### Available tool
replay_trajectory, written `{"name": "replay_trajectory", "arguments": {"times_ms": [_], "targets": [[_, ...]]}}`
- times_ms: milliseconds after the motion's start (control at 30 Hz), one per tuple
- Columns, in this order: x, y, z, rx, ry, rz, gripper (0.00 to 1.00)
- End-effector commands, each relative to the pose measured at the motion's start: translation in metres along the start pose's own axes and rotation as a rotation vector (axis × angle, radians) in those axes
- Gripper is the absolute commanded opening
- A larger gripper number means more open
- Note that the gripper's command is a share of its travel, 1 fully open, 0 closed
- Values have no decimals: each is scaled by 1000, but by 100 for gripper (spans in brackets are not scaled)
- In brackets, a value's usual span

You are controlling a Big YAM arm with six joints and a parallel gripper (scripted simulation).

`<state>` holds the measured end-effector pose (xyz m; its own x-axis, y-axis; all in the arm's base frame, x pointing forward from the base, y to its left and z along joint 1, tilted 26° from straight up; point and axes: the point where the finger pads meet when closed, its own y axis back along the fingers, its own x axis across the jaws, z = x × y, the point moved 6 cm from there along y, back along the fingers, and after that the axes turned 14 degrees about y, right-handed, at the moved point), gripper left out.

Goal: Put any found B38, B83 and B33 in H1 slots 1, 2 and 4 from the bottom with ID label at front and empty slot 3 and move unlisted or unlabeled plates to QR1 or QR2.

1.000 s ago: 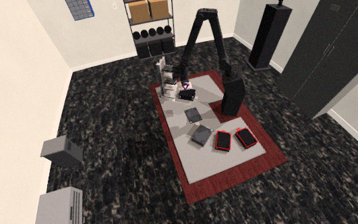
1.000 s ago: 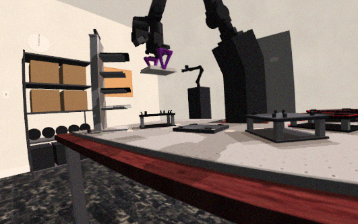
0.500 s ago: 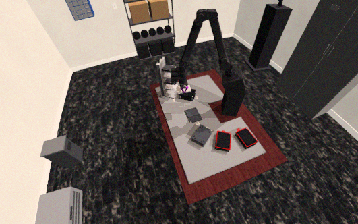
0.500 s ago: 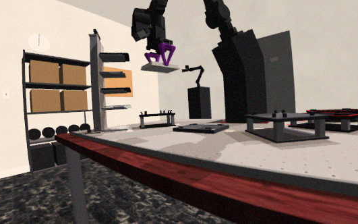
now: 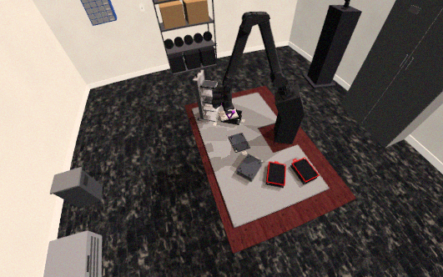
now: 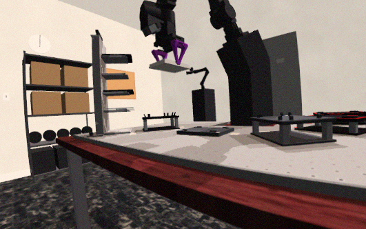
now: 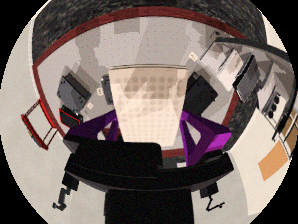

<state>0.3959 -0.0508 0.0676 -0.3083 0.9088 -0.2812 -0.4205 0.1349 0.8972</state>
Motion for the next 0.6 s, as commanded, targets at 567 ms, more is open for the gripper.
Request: {"name": "replay_trajectory", "arguments": {"times_ms": [567], "targets": [[62,-1,24,-12,248,3,86]]}}
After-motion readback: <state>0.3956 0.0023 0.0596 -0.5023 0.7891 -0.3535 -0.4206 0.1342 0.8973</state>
